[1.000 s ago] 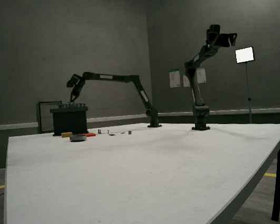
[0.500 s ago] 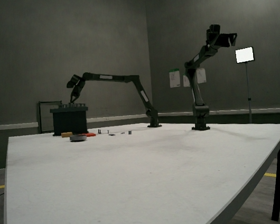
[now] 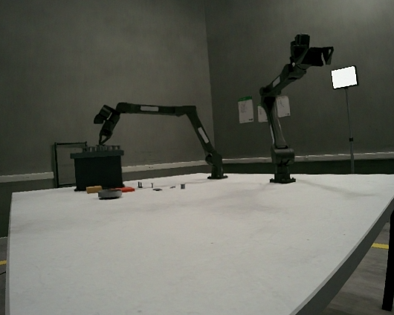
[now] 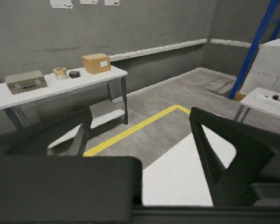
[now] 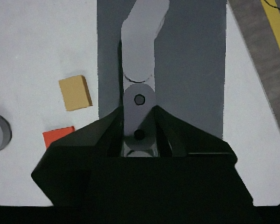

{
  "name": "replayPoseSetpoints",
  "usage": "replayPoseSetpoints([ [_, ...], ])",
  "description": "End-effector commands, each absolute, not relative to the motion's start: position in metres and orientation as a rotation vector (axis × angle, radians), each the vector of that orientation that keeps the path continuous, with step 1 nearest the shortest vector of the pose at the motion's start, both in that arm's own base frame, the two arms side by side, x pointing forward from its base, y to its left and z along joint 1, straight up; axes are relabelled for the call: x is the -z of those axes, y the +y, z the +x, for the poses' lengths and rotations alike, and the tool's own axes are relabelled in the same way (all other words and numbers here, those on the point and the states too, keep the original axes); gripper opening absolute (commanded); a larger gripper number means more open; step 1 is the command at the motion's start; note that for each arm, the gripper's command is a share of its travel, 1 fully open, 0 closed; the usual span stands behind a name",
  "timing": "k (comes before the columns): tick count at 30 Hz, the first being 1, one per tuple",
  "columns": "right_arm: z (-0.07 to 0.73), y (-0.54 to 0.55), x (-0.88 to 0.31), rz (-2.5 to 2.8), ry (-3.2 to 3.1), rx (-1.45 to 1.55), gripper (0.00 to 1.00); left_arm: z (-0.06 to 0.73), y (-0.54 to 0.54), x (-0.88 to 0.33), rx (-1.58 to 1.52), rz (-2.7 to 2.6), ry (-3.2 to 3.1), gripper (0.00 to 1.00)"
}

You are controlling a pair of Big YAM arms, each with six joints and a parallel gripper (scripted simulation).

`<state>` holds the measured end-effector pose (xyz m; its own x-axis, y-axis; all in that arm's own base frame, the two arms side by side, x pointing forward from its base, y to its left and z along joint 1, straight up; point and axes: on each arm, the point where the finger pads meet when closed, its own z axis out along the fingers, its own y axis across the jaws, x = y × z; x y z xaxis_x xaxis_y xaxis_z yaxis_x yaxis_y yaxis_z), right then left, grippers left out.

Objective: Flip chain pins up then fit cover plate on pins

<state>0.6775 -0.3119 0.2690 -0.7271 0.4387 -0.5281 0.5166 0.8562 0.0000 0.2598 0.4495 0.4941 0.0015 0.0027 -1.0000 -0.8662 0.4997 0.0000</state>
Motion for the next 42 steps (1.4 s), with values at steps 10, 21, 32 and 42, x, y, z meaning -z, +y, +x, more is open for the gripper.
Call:
replayPoseSetpoints([
  [10,0.684,-0.307,-0.287,0.669,2.458,0.207,0.21,0.264,0.448,-0.536,-0.830,-0.773,1.348,1.00],
  [21,0.686,-0.306,-0.274,0.669,2.474,0.204,0.21,0.264,0.448,-0.536,-0.830,-0.773,1.348,1.00],
  [32,0.685,-0.304,-0.260,0.673,2.505,0.199,0.21,0.264,0.448,-0.536,-0.830,-0.773,1.348,1.00],
  [42,0.685,-0.304,-0.251,0.676,2.522,0.197,0.21,0.264,0.448,-0.536,-0.830,-0.773,1.348,1.00],
])
